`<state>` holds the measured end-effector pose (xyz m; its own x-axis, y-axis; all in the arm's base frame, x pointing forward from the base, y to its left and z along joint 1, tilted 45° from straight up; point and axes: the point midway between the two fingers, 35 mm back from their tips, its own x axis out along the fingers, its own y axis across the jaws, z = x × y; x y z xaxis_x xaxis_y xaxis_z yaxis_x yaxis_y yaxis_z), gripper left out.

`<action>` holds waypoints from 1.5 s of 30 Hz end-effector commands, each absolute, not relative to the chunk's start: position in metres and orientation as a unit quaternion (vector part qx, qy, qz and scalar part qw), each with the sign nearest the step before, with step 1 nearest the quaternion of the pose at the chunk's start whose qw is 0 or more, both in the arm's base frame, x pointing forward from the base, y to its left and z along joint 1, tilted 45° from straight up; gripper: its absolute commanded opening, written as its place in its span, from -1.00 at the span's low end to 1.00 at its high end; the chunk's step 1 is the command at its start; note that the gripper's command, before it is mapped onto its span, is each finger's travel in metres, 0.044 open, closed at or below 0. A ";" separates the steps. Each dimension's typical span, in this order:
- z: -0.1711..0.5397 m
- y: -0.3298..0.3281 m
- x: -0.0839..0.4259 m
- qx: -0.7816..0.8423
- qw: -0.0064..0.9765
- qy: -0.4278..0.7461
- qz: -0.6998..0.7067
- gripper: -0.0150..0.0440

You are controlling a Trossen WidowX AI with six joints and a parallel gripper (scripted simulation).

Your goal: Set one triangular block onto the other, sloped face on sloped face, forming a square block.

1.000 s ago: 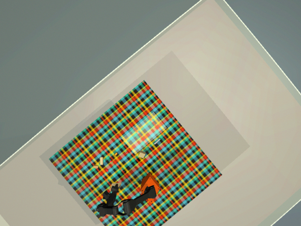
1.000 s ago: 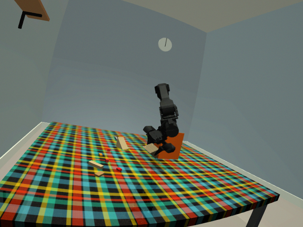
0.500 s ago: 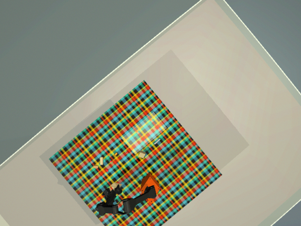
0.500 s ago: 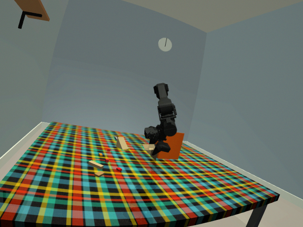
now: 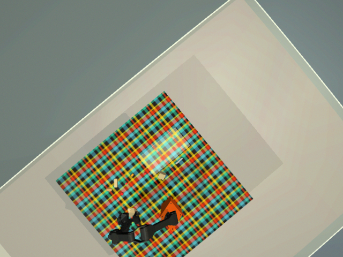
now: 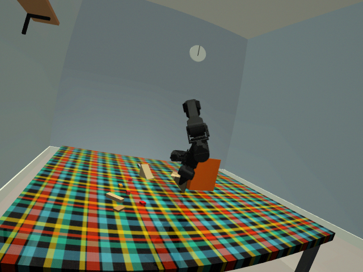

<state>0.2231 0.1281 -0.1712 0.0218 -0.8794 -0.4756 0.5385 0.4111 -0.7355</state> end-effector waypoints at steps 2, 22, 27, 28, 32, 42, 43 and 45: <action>-0.171 0.131 0.225 -0.109 0.701 0.434 -0.555 -0.49; -0.164 0.129 0.229 0.024 0.698 0.336 -0.632 -0.49; -0.142 0.122 0.240 0.025 0.698 0.340 -0.629 -0.49; -0.138 0.121 0.242 0.025 0.698 0.340 -0.629 -0.49; -0.121 0.114 0.249 0.026 0.699 0.343 -0.627 -0.49; -0.079 0.092 0.262 0.028 0.700 0.346 -0.625 -0.49; -0.075 0.090 0.263 0.028 0.700 0.346 -0.625 -0.49; -0.066 0.085 0.264 0.028 0.700 0.346 -0.624 -0.49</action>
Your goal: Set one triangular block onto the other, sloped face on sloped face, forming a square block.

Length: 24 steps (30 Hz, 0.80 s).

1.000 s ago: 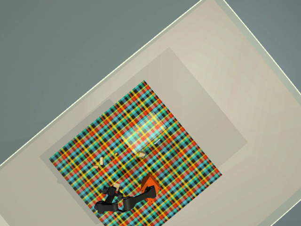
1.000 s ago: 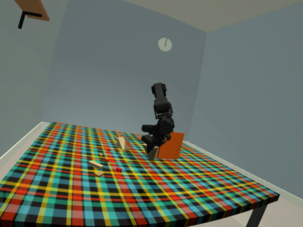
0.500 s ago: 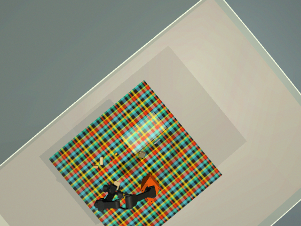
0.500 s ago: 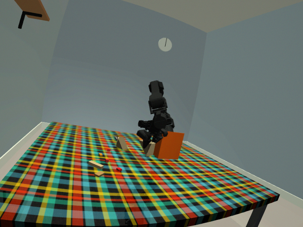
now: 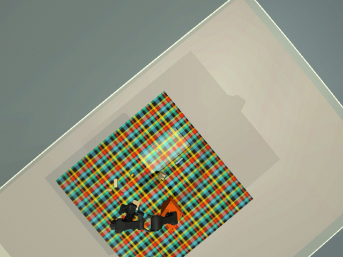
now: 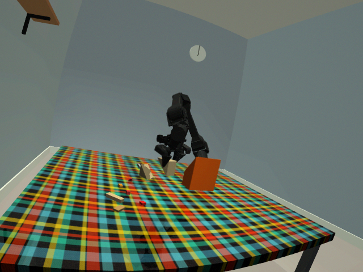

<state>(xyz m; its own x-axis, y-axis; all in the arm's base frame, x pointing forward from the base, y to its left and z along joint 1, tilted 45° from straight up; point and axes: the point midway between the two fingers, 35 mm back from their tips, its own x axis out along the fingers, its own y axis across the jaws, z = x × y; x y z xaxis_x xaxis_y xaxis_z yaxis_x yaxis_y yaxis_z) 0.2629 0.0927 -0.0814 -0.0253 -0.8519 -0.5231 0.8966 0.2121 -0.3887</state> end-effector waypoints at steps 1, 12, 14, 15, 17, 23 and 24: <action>-0.062 0.082 0.265 0.028 0.700 0.346 -0.624 -0.49; -0.018 0.050 0.264 0.029 0.697 0.348 -0.626 -0.49; -0.011 0.044 0.263 0.029 0.696 0.349 -0.627 -0.49; -0.007 0.041 0.262 0.029 0.696 0.348 -0.627 -0.49; 0.000 0.035 0.261 0.029 0.696 0.348 -0.627 -0.49; 0.022 0.017 0.256 0.027 0.697 0.345 -0.628 -0.49; 0.025 0.013 0.254 0.026 0.697 0.345 -0.628 -0.49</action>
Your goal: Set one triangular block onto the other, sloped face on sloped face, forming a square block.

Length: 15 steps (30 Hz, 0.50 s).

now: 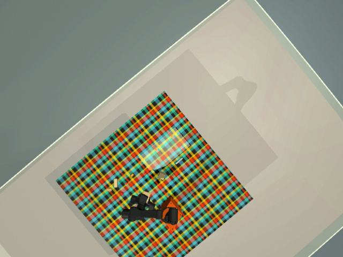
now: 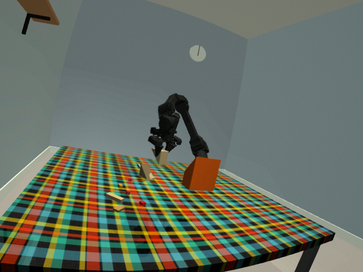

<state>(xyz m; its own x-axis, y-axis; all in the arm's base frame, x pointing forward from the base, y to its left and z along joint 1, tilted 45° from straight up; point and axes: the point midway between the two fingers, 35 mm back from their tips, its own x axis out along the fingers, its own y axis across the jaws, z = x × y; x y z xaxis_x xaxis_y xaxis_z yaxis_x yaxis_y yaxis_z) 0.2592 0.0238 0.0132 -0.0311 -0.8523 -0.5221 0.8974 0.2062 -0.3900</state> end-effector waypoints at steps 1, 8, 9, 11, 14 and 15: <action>0.029 0.010 0.253 0.026 0.697 0.344 -0.628 -0.49; 0.051 -0.012 0.243 0.023 0.698 0.340 -0.630 -0.49; 0.054 -0.015 0.241 0.022 0.698 0.340 -0.630 -0.49; 0.060 -0.021 0.238 0.021 0.698 0.338 -0.631 -0.49; 0.068 -0.030 0.232 0.019 0.698 0.336 -0.632 -0.49; 0.071 -0.033 0.230 0.018 0.698 0.336 -0.633 -0.49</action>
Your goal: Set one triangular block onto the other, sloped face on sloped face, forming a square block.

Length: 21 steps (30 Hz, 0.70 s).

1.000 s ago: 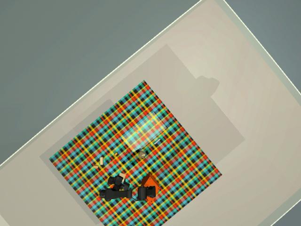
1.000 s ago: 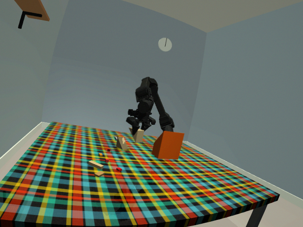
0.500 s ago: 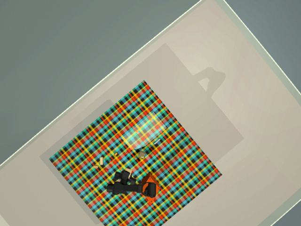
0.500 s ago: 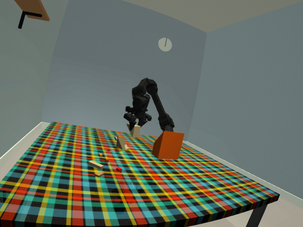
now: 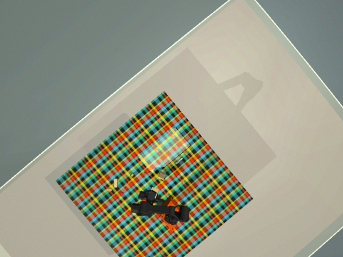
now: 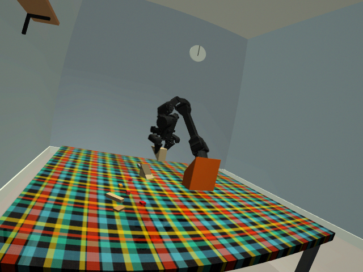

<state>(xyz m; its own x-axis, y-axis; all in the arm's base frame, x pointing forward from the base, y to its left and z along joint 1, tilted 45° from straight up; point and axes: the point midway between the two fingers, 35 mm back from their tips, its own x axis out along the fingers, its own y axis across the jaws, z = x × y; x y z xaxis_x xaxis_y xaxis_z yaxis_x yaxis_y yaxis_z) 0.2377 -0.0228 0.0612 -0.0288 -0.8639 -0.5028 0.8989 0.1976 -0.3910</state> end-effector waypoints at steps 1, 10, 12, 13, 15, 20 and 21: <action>0.073 -0.036 0.228 0.018 0.698 0.335 -0.633 -0.49; 0.087 -0.052 0.225 0.015 0.697 0.332 -0.635 -0.49; 0.085 -0.054 0.225 0.016 0.697 0.333 -0.634 -0.49; 0.083 -0.057 0.226 0.017 0.698 0.334 -0.634 -0.49; 0.078 -0.065 0.228 0.019 0.698 0.336 -0.632 -0.49; 0.067 -0.085 0.232 0.021 0.699 0.338 -0.630 -0.49; 0.064 -0.089 0.232 0.021 0.699 0.337 -0.630 -0.49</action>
